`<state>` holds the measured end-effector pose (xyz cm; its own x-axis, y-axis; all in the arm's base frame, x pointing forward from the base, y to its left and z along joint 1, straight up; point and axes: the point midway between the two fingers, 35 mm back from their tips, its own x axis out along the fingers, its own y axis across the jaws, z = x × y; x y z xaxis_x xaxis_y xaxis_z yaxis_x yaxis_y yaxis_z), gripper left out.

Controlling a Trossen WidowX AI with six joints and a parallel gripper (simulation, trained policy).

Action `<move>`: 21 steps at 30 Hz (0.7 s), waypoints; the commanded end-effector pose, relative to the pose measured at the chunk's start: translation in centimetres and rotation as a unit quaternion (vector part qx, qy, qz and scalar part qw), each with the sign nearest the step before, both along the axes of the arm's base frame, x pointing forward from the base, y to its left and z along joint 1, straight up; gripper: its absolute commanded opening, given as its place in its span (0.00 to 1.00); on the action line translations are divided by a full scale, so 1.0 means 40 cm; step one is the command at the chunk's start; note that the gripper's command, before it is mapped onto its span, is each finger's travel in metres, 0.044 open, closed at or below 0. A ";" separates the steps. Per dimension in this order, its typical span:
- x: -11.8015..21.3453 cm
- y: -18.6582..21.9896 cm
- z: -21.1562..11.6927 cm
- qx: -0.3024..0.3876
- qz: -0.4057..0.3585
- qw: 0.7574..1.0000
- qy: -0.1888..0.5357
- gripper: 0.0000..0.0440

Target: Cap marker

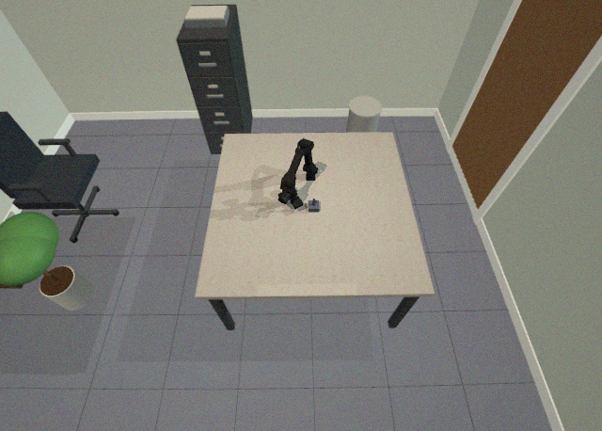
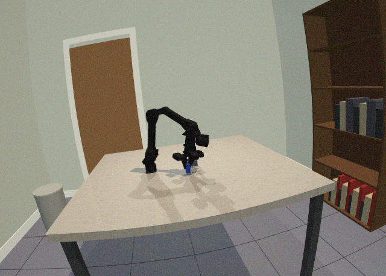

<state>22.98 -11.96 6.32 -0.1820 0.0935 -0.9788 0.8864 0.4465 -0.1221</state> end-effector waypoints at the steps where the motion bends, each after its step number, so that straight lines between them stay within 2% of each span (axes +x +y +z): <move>1: 0.003 -0.002 0.013 -0.007 0.009 1.000 -0.008 0.19; 12: 0.052 -0.002 0.100 -0.036 0.041 0.997 -0.054 0.16; 21: 0.091 0.050 0.163 -0.041 0.059 0.994 -0.076 0.15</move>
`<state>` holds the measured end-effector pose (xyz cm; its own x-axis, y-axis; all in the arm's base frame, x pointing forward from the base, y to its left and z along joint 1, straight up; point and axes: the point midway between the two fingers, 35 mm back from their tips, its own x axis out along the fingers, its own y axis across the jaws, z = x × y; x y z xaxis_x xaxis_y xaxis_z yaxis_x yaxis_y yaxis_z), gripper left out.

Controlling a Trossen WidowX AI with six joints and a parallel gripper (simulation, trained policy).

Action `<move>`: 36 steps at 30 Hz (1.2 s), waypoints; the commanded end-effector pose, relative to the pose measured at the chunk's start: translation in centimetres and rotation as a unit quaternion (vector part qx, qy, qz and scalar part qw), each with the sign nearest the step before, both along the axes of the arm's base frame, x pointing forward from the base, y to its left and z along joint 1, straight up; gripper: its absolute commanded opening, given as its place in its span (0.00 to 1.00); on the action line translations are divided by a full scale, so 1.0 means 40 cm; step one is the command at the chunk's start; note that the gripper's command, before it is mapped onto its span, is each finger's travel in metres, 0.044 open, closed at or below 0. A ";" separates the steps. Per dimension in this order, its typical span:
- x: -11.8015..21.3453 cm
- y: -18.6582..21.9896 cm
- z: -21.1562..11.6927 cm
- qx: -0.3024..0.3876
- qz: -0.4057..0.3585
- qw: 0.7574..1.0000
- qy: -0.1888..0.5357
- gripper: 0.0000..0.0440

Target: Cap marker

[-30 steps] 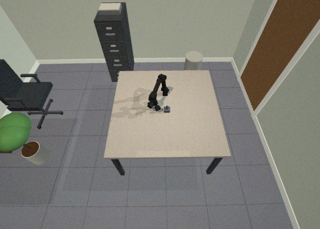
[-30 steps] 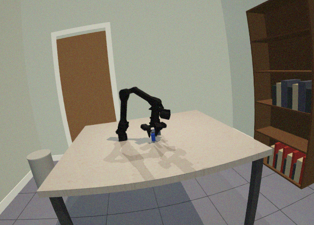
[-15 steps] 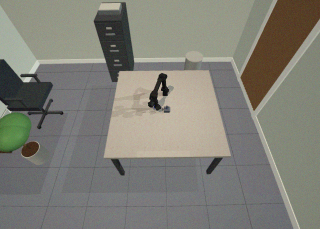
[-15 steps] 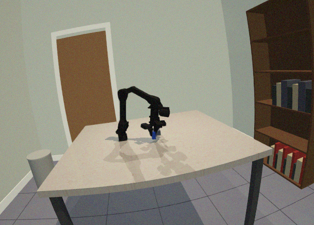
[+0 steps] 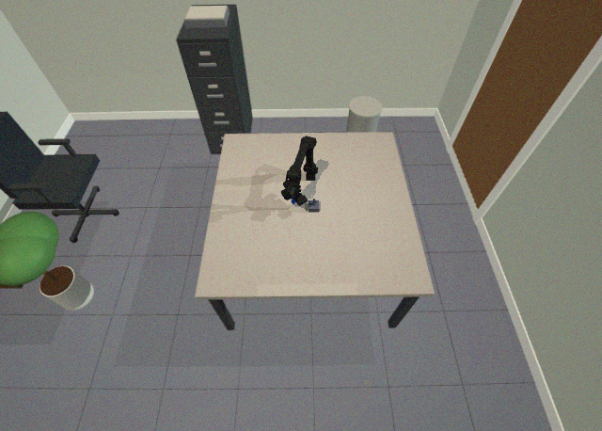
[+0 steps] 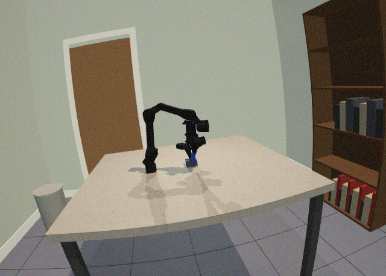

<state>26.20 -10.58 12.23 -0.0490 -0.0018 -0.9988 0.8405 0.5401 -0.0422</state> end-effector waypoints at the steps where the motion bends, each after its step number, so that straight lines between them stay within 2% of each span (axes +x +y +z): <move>1: 0.014 0.025 0.021 0.000 0.004 1.000 -0.008 0.15; 16: 0.046 0.165 0.087 0.005 0.035 0.999 -0.014 0.10; 27: 0.032 0.264 0.114 0.010 0.061 0.998 -0.005 0.05; 36: 0.015 0.306 0.121 0.010 0.075 0.997 0.005 0.01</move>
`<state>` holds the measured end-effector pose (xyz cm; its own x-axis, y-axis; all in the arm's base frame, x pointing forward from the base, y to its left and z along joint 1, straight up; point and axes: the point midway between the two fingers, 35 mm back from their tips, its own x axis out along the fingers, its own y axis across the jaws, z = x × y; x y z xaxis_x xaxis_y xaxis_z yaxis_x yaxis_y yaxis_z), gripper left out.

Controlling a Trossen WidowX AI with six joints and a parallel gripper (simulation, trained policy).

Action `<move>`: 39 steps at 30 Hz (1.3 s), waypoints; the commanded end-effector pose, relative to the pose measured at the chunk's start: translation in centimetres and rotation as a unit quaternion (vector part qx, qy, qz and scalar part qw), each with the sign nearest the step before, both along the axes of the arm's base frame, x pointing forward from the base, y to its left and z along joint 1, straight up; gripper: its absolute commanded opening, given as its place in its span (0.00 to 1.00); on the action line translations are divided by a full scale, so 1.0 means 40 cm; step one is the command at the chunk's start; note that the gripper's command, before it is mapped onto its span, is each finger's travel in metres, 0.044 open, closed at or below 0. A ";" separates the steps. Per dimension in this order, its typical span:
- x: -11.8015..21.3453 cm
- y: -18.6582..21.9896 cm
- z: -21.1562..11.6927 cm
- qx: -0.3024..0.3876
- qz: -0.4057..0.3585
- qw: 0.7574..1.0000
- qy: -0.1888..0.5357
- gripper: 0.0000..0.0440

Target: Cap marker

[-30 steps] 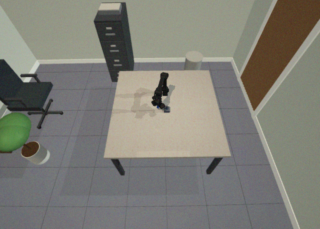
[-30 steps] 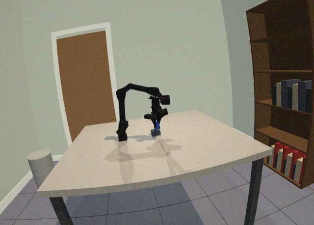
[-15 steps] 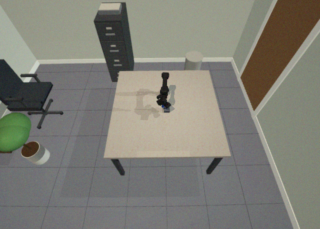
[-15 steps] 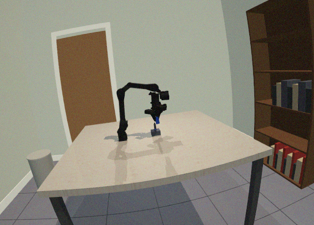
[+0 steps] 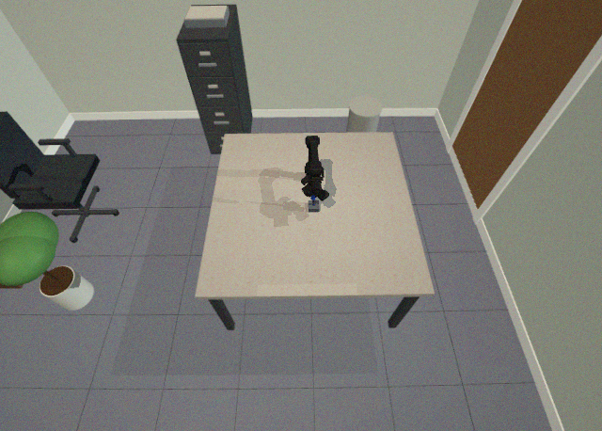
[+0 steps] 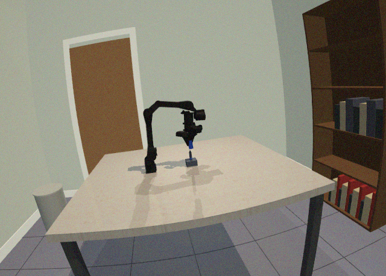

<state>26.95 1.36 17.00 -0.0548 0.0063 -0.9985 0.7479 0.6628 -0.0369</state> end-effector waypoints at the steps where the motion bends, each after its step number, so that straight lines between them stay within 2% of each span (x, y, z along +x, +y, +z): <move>1: -0.005 0.009 0.001 0.001 0.000 1.000 0.003 0.00; 15: -0.017 0.017 -0.040 0.000 0.008 1.000 0.025 0.00; 39: -0.030 0.014 -0.187 0.012 0.055 0.997 0.055 0.02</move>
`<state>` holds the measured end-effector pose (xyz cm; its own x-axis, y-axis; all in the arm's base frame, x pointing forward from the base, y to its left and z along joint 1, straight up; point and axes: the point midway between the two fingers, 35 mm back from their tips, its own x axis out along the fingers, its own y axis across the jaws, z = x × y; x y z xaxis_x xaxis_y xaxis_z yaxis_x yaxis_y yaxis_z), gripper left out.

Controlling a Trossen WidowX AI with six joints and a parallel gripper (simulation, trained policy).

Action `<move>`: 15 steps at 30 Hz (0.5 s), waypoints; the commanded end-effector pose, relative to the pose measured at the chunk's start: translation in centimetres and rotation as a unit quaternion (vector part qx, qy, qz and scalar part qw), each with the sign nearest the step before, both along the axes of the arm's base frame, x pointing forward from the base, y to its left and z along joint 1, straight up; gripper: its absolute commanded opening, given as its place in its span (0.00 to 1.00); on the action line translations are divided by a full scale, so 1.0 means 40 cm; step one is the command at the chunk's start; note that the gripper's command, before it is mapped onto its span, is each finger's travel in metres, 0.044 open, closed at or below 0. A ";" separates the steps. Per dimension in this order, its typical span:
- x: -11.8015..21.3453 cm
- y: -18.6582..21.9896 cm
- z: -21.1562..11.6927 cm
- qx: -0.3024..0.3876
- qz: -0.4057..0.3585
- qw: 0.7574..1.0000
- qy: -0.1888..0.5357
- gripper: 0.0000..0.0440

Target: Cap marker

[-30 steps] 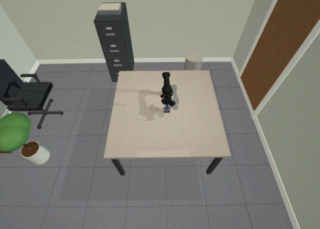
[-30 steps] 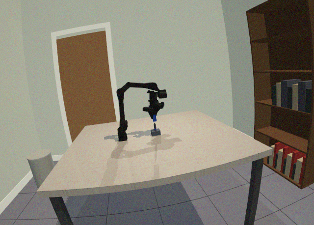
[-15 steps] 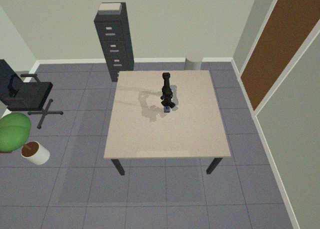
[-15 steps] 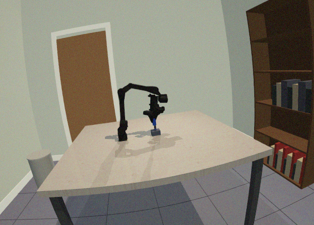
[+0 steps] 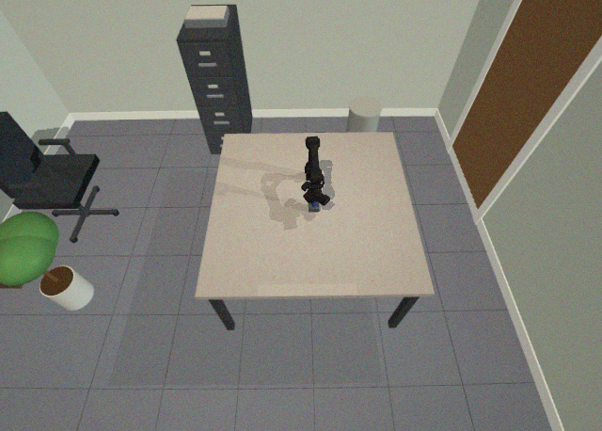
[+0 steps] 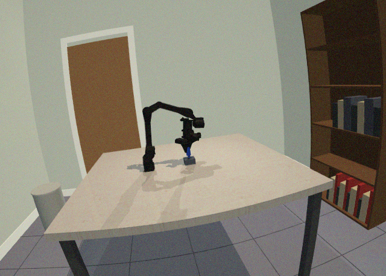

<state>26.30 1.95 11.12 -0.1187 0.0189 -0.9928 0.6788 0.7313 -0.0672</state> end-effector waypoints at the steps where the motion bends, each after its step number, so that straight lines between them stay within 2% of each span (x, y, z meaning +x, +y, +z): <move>1: -0.014 -0.002 -0.045 -0.001 0.009 1.000 0.024 0.08; 15: -0.018 -0.013 -0.075 -0.004 0.040 0.999 0.021 0.13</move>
